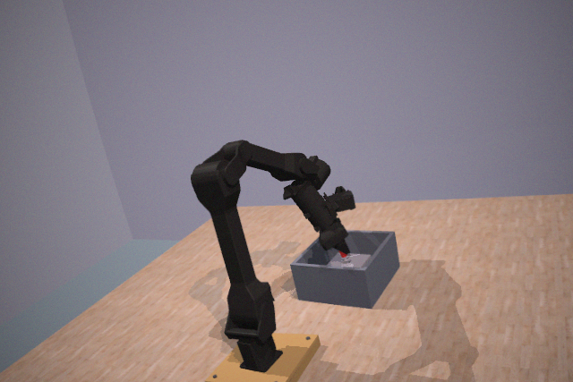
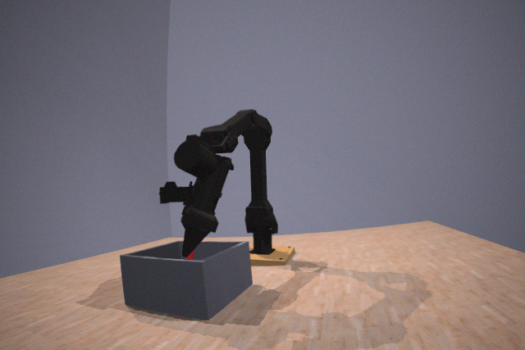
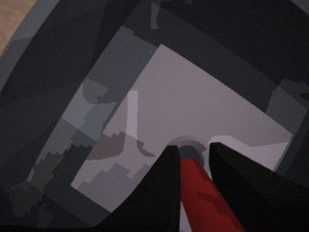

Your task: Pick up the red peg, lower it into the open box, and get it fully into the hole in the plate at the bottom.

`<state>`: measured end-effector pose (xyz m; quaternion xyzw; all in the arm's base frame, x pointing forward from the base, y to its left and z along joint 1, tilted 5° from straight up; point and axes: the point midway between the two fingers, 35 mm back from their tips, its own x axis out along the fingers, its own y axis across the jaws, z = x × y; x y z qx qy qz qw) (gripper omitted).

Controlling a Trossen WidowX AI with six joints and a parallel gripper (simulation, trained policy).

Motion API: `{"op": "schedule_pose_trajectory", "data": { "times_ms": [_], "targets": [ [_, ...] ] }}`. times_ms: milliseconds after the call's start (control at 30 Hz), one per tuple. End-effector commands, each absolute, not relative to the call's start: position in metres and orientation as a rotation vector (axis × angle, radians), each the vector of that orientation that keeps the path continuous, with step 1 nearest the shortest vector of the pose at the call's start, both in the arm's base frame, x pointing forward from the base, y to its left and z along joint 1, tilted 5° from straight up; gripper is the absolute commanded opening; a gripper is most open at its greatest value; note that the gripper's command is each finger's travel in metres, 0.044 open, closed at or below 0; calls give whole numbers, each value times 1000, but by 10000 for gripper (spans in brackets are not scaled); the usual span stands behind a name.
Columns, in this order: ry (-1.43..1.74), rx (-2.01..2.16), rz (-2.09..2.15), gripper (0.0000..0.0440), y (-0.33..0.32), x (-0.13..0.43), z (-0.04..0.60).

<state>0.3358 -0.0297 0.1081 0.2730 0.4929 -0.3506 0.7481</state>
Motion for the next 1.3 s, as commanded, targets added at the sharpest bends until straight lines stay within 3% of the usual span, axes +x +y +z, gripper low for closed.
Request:
{"op": "schedule_pose_trajectory", "data": {
  "times_ms": [0, 100, 300, 400, 567, 867, 1267],
  "targets": [
    [1124, 571, -737, 0, -32, 336, 94],
    [1156, 556, -713, 30, -32, 336, 86],
    [1201, 559, -690, 168, -34, 339, 76],
    [1212, 536, -670, 174, -38, 343, 80],
    [1217, 530, -645, 220, -41, 356, 93],
    [1256, 566, -594, 440, -34, 377, 109],
    [1268, 617, -486, 440, -13, 409, 140]
  ]
}}
